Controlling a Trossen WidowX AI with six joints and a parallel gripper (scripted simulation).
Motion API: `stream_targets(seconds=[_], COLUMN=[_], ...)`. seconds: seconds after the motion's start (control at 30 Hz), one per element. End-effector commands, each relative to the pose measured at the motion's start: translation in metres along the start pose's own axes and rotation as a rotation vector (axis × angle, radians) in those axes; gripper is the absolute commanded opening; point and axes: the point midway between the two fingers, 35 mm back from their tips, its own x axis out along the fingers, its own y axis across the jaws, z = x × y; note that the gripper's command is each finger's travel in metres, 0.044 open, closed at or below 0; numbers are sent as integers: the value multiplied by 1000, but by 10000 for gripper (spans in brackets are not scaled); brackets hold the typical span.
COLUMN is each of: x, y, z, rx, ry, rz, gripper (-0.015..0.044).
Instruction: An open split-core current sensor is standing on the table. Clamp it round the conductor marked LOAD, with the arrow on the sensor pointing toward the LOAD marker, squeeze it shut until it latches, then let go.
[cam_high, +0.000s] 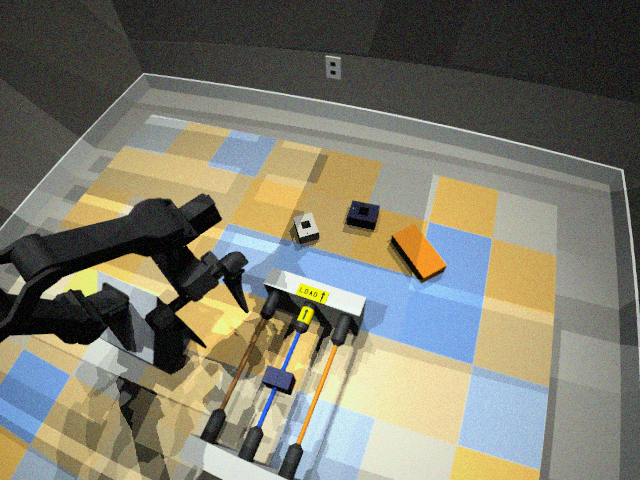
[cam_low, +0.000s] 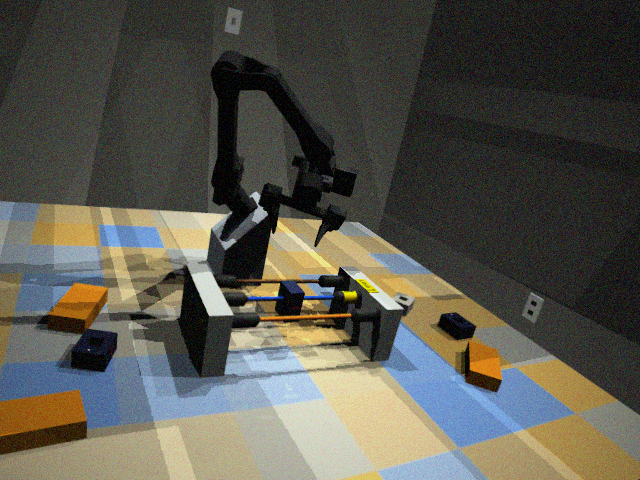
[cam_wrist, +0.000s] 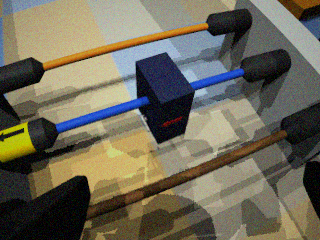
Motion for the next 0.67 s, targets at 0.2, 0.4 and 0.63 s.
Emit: stream_targets(seconds=[0.2, 0.4, 0.63], x=[0, 0, 4], y=[0, 0, 1], z=[0, 0, 1], rx=[-1, -1, -127], ry=[3, 3, 55], rz=[0, 0, -10], gripper=[440, 440, 440])
